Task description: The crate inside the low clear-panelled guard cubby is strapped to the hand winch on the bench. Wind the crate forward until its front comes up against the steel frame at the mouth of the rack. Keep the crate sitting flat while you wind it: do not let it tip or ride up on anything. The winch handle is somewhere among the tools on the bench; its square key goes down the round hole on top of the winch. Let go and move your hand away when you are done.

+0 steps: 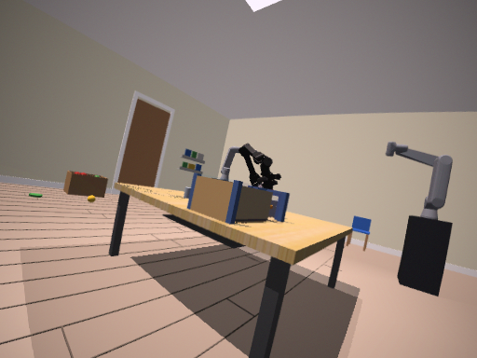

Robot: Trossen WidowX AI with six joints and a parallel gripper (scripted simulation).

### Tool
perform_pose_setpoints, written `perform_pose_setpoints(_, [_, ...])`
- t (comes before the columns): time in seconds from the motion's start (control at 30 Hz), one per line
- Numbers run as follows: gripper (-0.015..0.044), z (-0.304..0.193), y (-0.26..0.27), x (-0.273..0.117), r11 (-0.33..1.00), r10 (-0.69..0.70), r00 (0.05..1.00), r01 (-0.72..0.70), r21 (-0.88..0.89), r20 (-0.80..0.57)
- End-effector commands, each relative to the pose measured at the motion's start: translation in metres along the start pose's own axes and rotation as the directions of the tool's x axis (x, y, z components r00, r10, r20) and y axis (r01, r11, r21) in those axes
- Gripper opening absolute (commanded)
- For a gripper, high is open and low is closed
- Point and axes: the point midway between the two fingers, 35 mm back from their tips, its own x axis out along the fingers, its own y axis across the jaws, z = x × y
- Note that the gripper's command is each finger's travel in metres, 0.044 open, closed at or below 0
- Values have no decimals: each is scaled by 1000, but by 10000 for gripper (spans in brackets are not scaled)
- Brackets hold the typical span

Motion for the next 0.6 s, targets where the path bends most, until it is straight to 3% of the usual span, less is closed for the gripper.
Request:
perform_pose_setpoints(0.0, [0,10,-4,6,1000,-3,1000,3,4,8])
perform_pose_setpoints(0.57, [0,34,-7,17,1000,-4,1000,4,4,10])
